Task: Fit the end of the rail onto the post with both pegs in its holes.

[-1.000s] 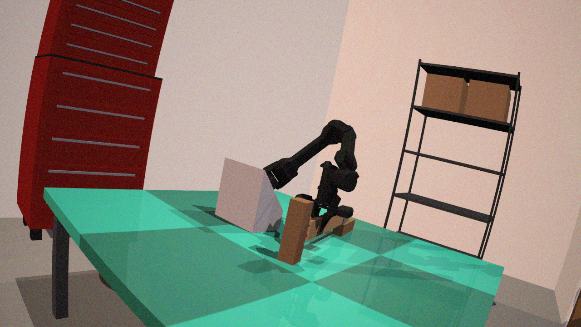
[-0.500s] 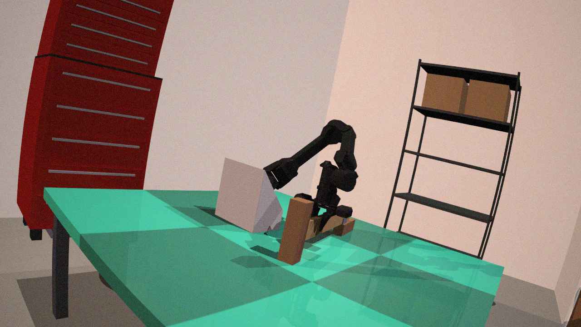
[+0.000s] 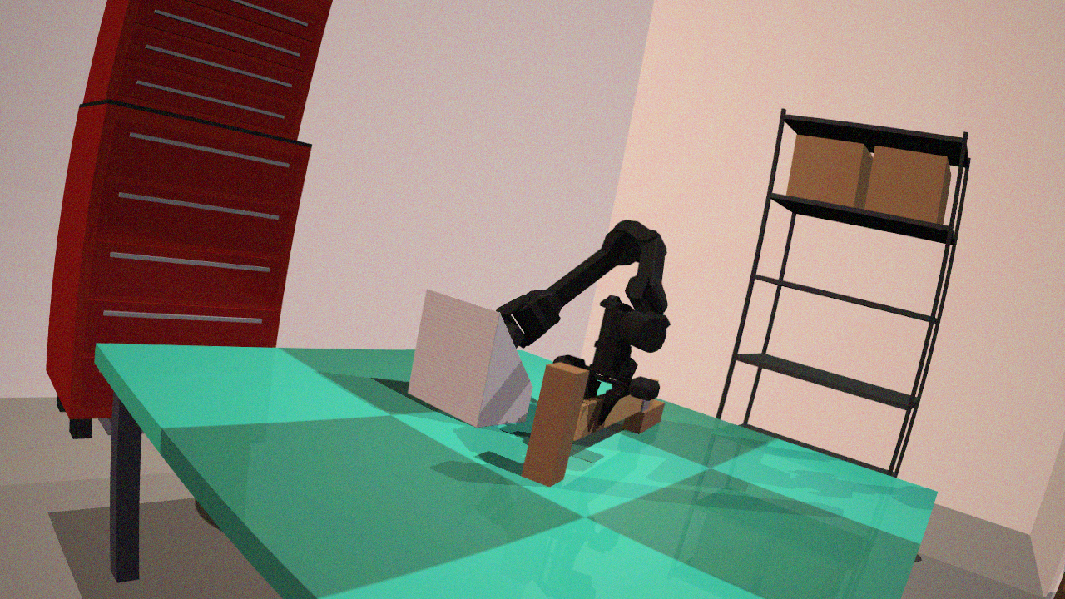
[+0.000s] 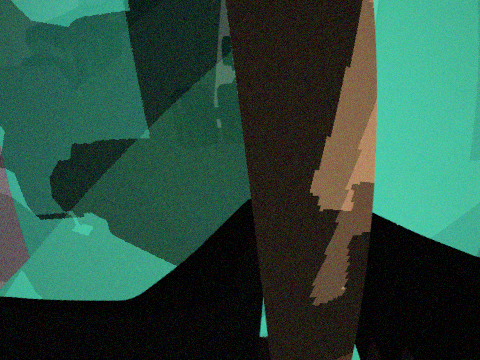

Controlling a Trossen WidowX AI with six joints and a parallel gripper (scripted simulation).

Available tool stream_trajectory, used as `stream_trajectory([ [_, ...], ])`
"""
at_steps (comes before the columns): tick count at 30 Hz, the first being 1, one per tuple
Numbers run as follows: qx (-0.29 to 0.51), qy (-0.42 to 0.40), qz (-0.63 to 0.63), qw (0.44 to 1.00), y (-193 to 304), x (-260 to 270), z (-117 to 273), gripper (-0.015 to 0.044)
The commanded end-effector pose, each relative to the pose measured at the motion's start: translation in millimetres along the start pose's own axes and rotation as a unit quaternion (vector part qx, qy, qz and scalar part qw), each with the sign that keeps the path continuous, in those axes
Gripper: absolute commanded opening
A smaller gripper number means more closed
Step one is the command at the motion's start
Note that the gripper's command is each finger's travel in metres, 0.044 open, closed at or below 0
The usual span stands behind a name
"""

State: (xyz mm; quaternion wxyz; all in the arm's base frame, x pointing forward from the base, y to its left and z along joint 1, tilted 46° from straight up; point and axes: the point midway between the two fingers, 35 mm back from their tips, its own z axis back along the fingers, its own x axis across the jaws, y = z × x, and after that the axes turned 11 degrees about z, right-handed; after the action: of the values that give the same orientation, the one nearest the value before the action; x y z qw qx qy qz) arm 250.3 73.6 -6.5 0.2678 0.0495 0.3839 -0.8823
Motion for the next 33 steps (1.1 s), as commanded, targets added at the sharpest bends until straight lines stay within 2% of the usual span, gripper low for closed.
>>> stream_trajectory([
  [1,0.002,0.002,-0.001,1.0,0.5,-0.6,0.8,0.0],
  [33,0.002,0.002,-0.001,1.0,7.1,1.4,2.3,0.0],
])
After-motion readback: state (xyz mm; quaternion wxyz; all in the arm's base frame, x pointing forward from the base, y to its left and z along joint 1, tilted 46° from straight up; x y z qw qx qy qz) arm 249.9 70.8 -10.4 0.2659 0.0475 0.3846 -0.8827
